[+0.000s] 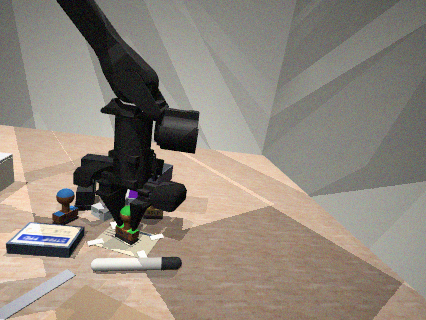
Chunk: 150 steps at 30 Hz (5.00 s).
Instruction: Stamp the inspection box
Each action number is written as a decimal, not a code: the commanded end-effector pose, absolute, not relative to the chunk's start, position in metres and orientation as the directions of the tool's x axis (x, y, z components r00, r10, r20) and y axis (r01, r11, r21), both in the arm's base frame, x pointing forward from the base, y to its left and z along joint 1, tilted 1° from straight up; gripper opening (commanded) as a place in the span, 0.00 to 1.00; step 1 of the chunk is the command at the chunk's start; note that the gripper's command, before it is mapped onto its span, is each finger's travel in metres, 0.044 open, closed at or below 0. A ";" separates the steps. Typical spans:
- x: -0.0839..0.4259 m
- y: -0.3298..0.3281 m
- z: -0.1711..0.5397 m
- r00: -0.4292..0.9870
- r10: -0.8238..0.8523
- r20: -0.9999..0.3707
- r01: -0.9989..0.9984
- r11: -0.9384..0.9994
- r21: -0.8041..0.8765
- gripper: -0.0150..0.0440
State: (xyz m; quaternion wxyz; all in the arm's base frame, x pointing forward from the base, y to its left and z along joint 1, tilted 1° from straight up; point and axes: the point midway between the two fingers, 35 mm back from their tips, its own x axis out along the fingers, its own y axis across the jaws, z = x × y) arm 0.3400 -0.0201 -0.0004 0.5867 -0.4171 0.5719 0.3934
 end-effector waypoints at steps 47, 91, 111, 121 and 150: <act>0.340 -0.020 -0.003 0.034 -0.015 -0.999 -0.940 0.339 -0.038 0.25; 0.341 -0.020 0.027 0.035 -0.015 -0.999 -0.940 0.339 -0.038 0.25; 0.339 -0.019 0.059 0.035 -0.015 -0.999 -0.940 0.339 -0.038 0.25; 0.338 -0.019 0.070 0.035 -0.015 -0.999 -0.940 0.339 -0.038 0.25; 0.231 -0.115 0.068 0.027 -0.023 -0.999 -0.938 0.344 -0.033 0.25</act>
